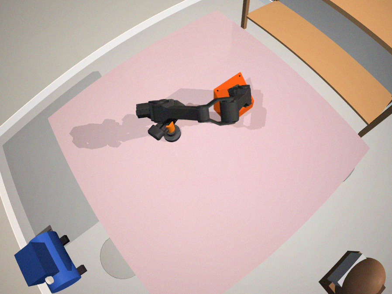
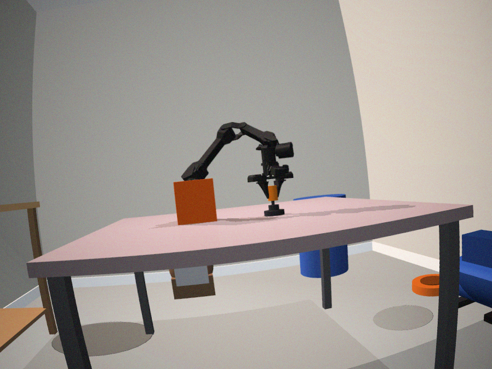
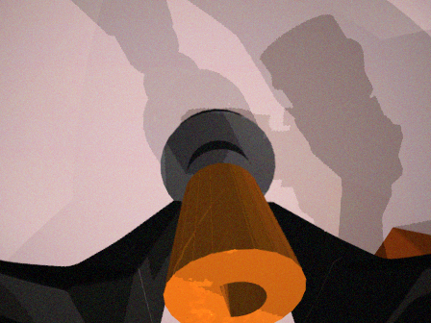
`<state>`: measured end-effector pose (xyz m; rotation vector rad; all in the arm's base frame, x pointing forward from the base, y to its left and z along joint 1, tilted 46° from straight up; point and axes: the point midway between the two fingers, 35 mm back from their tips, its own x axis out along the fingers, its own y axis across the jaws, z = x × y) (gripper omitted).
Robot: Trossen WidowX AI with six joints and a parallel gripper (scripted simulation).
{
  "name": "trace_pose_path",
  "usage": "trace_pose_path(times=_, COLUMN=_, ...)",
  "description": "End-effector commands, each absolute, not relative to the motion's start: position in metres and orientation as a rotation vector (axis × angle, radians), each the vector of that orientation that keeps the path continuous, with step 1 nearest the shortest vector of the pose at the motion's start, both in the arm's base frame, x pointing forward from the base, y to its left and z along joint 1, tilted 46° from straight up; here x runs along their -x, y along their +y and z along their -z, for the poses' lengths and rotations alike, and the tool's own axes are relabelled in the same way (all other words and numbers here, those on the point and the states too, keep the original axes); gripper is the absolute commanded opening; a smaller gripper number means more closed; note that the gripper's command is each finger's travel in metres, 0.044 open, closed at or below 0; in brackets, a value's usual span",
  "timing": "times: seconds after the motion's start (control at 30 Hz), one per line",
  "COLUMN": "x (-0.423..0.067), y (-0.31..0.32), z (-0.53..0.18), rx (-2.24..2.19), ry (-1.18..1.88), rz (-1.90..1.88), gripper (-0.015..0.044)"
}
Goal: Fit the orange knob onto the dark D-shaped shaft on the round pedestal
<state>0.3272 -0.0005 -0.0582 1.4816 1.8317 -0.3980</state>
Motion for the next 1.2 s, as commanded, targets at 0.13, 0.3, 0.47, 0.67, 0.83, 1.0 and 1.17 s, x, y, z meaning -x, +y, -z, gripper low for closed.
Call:
trace_pose_path(times=0.13, x=-0.3278, y=-0.0031, z=0.0550, rx=-1.503, ry=1.832, rz=0.427, gripper=0.0000)
trace_pose_path(times=0.3, x=-0.3282, y=-0.0023, z=0.0549, rx=-1.618, ry=1.834, rz=0.599, gripper=0.0000)
trace_pose_path(times=0.47, x=-0.3279, y=-0.0015, z=0.0557, rx=-1.624, ry=1.834, rz=0.610, gripper=0.0000)
trace_pose_path(times=0.67, x=-0.3281, y=-0.0002, z=0.0583, rx=-1.624, ry=1.834, rz=0.610, gripper=0.0000)
trace_pose_path(times=0.83, x=-0.3275, y=-0.0004, z=0.0590, rx=-1.624, ry=1.834, rz=0.610, gripper=0.0000)
trace_pose_path(times=1.0, x=-0.3270, y=-0.0003, z=0.0594, rx=-1.624, ry=1.834, rz=0.610, gripper=0.0000)
trace_pose_path(times=1.17, x=-0.3275, y=-0.0033, z=0.0553, rx=-1.624, ry=1.834, rz=0.610, gripper=0.0000)
